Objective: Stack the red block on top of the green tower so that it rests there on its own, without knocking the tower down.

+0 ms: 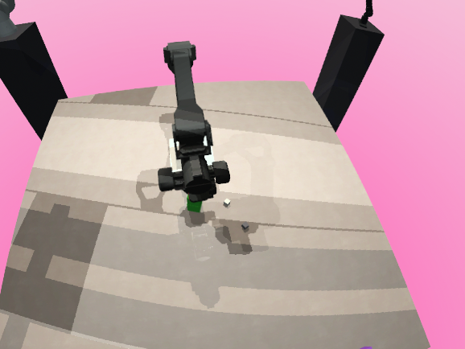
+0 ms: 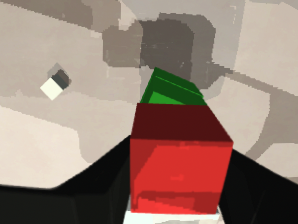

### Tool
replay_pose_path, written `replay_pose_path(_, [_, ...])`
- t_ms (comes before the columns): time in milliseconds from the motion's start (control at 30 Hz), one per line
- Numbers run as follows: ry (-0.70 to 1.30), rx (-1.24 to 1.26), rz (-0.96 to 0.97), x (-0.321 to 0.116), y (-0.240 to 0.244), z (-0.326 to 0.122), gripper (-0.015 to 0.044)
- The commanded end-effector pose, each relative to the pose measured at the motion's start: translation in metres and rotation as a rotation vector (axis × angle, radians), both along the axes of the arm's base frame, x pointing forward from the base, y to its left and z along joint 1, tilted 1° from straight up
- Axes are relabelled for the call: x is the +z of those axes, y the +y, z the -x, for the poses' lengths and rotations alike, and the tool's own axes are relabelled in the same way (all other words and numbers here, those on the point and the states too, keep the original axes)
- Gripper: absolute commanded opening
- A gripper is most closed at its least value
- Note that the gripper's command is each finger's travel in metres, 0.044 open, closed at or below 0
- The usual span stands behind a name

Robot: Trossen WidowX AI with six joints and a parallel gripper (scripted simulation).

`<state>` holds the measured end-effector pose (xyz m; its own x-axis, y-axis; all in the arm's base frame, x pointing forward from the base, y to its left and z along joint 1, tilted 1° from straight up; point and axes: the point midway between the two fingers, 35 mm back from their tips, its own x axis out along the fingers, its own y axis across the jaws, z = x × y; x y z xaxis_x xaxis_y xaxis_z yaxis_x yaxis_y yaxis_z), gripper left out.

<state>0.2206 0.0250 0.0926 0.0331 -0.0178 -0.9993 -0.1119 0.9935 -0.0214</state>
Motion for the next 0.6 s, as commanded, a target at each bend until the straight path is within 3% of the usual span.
replay_pose_path(0, [0.000,0.000,0.000,-0.0003,0.0000,0.0000,0.0105])
replay_pose_path(433, [0.000,0.000,0.000,-0.0003,0.0000,0.0000,0.0440])
replay_pose_path(567, [0.000,0.000,0.000,-0.0003,0.0000,0.0000,0.0440])
